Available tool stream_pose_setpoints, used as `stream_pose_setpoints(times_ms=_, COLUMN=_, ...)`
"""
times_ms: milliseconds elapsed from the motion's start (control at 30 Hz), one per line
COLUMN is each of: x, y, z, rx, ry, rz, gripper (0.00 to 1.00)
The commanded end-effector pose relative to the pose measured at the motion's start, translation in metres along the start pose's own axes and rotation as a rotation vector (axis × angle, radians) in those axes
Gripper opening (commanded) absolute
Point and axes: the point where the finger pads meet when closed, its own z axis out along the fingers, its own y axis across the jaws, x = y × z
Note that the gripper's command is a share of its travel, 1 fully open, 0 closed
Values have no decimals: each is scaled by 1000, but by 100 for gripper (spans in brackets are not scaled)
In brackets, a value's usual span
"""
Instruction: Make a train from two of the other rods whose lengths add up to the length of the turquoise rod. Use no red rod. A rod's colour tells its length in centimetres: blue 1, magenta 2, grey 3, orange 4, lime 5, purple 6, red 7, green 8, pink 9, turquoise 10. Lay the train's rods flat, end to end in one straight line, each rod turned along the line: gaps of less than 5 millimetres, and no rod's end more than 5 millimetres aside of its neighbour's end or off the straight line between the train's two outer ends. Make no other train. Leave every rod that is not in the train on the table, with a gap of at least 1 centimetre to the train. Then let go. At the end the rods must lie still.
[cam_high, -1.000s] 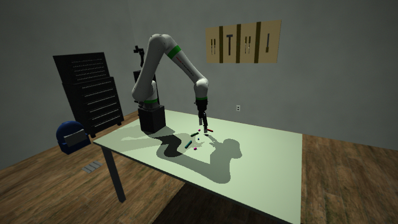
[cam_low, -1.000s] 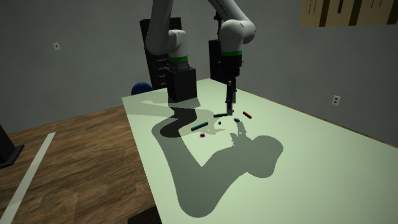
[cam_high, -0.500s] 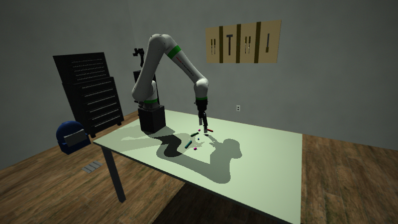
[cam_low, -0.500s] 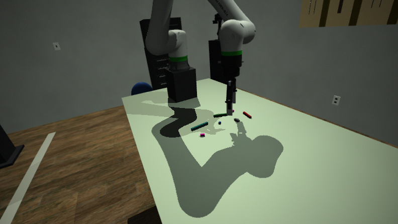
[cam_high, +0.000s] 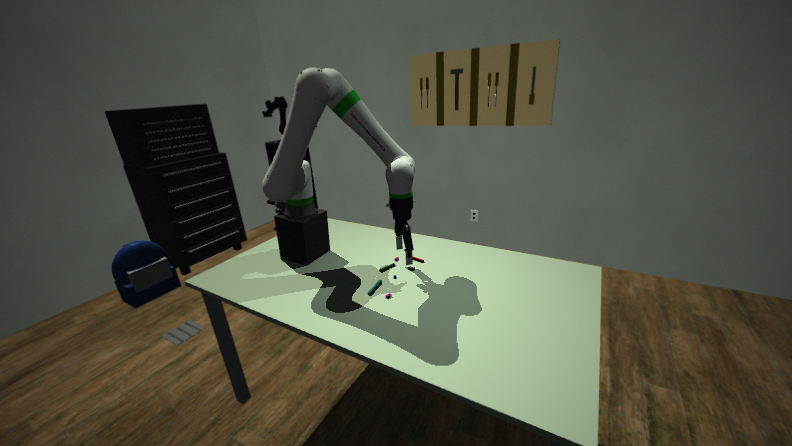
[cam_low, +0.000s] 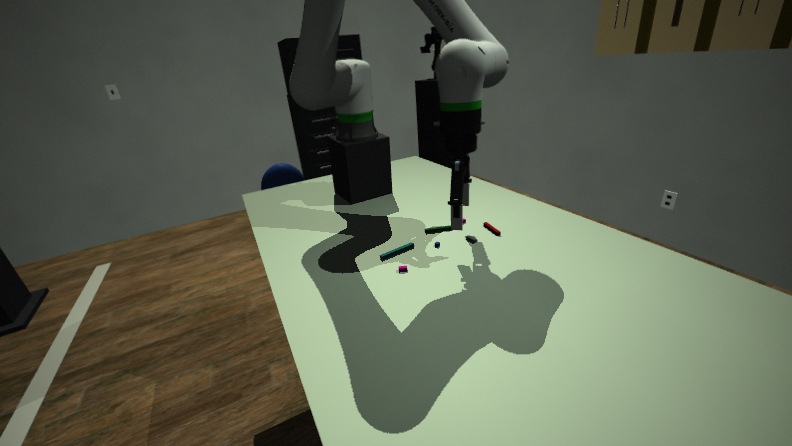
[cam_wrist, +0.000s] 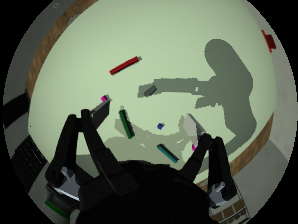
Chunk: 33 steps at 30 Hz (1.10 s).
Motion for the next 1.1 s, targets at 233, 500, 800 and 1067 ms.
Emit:
stream_pose_setpoints(times_ms=233, x=0, y=0, z=0, rx=0, ry=0, rz=0, gripper=100)
stream_pose_setpoints(times_ms=500, x=0, y=0, z=0, rx=0, ry=0, rz=0, gripper=100)
stream_pose_setpoints(times_ms=800, x=0, y=0, z=0, rx=0, ry=0, rz=6, gripper=100)
stream_pose_setpoints(times_ms=1067, x=0, y=-3, z=-1, rx=0, ry=0, rz=126, gripper=100)
